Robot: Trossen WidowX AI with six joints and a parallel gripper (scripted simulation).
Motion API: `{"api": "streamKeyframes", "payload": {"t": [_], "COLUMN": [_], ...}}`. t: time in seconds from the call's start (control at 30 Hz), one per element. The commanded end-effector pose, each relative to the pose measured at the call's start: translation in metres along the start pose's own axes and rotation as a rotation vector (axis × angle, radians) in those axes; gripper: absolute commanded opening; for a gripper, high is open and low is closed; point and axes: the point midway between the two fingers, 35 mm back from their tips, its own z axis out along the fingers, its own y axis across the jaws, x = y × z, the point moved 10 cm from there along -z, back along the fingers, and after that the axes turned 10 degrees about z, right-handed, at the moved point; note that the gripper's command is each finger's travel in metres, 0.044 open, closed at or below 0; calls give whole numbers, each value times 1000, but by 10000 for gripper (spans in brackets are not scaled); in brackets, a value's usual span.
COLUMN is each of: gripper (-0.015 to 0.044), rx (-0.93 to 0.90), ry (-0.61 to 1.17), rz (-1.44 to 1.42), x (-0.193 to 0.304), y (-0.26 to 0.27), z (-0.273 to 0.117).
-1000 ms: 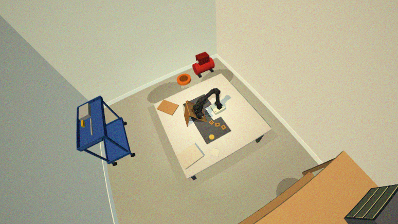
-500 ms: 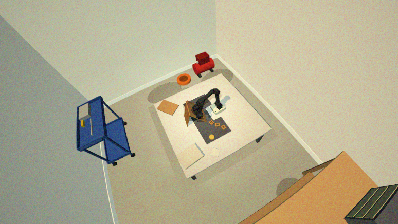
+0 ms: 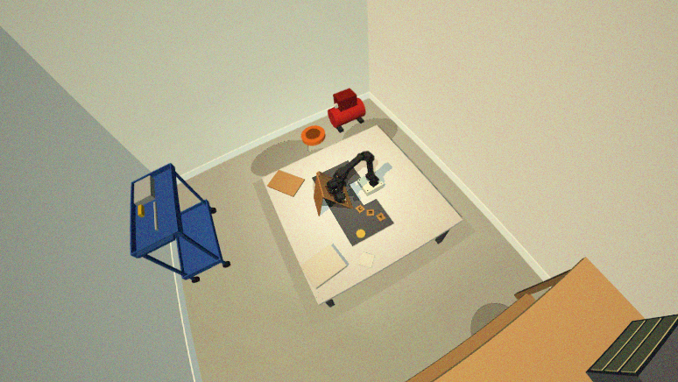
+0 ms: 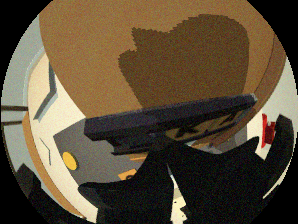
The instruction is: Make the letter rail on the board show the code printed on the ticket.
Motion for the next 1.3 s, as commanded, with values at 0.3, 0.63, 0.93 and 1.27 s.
{"api": "streamKeyframes", "payload": {"t": [0.3, 0.63, 0.93, 1.27], "gripper": [0, 0, 0, 0], "rx": [-2, -2, -2, -1], "ry": [2, 2, 2, 2], "rz": [-4, -4, -4, -4], "x": [-4, -3, -3, -4], "y": [1, -3, -6, -9], "z": [5, 3, 3, 3]}}
